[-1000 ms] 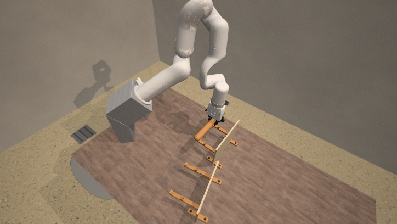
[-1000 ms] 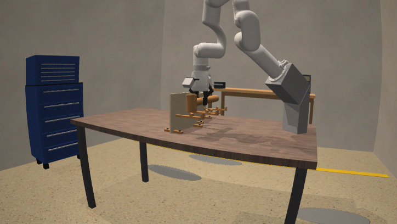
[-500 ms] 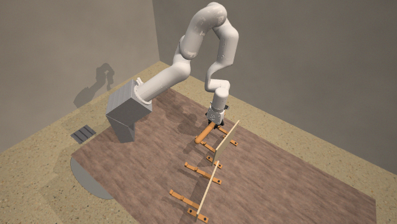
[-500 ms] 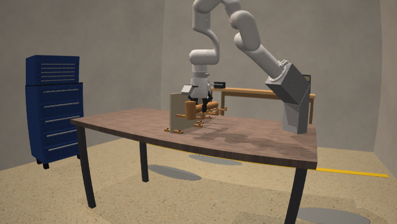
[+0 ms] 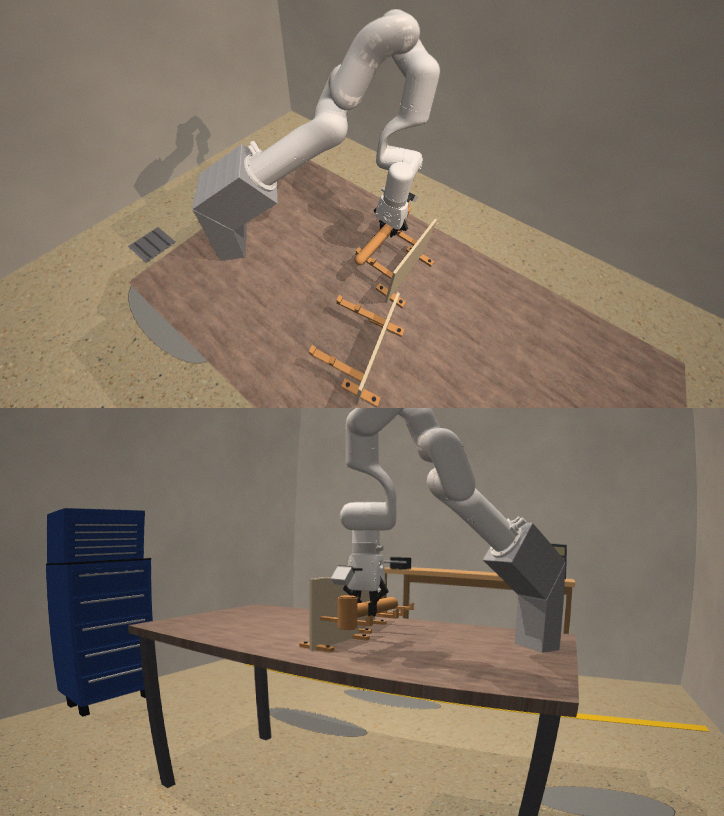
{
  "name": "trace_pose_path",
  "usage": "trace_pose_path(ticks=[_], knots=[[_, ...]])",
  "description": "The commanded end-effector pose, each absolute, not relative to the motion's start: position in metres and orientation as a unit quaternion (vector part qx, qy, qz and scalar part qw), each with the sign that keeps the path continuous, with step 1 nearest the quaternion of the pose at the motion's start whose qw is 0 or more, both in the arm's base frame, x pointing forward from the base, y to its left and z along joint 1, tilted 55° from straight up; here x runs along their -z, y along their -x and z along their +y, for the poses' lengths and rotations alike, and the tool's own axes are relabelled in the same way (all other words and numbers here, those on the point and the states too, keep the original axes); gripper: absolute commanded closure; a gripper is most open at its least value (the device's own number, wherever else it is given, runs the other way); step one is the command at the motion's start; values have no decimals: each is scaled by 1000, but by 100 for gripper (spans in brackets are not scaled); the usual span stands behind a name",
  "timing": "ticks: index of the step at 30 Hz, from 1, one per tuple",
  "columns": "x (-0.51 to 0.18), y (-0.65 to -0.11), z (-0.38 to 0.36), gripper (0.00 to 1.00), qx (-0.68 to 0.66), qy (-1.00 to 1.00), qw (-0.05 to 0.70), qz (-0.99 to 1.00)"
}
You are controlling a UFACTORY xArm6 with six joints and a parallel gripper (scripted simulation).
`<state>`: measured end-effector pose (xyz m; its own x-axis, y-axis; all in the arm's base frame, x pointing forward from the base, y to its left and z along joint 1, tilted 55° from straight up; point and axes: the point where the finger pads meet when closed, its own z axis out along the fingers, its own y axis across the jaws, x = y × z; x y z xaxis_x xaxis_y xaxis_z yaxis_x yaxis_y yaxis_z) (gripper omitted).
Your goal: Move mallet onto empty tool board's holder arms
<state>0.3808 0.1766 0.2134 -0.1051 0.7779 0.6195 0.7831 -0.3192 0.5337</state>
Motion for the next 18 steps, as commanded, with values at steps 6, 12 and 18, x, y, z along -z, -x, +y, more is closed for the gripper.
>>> trace_pose_path(ticks=[6,12,18], knots=[[-210,-386,180,100,463,668,1,-582],[-210,-386,180,100,463,668,1,-582],[-210,-386,180,0,463,668,1,-582]])
